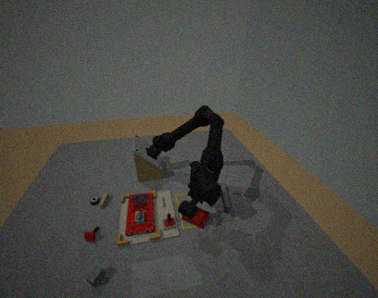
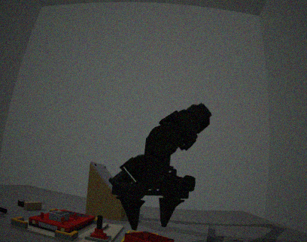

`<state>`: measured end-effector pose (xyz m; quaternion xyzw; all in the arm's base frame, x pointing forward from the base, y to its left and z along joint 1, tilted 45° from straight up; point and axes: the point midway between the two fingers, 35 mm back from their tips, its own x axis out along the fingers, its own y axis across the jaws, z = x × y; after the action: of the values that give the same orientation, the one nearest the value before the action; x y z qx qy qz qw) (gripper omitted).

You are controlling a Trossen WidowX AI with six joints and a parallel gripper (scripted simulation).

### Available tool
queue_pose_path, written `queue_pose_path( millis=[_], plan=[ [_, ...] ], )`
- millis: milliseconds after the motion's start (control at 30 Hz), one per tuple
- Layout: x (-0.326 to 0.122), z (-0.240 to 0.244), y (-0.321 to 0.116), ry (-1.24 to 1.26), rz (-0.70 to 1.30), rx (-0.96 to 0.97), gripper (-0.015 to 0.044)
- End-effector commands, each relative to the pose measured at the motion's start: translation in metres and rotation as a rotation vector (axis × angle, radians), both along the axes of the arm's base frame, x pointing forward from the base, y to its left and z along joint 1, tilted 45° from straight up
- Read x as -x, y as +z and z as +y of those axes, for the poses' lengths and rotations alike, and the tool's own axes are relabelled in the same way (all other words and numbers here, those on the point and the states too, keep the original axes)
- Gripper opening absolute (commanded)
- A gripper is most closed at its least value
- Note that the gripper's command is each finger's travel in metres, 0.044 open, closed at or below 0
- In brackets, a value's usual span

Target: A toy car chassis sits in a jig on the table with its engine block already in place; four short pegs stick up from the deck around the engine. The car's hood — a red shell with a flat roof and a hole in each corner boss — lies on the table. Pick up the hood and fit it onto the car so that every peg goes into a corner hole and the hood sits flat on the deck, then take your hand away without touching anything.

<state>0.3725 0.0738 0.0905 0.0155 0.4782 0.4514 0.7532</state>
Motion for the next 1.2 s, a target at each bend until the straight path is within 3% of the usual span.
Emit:
queue_pose_path(
  millis=[0,1167],
  plan=[
    [0.0,0.002,-0.002,-0.002,0.004,-0.001,0.044],
    [-0.001,0.015,-0.014,-0.002,0.004,-0.002,0.044]
  ],
)
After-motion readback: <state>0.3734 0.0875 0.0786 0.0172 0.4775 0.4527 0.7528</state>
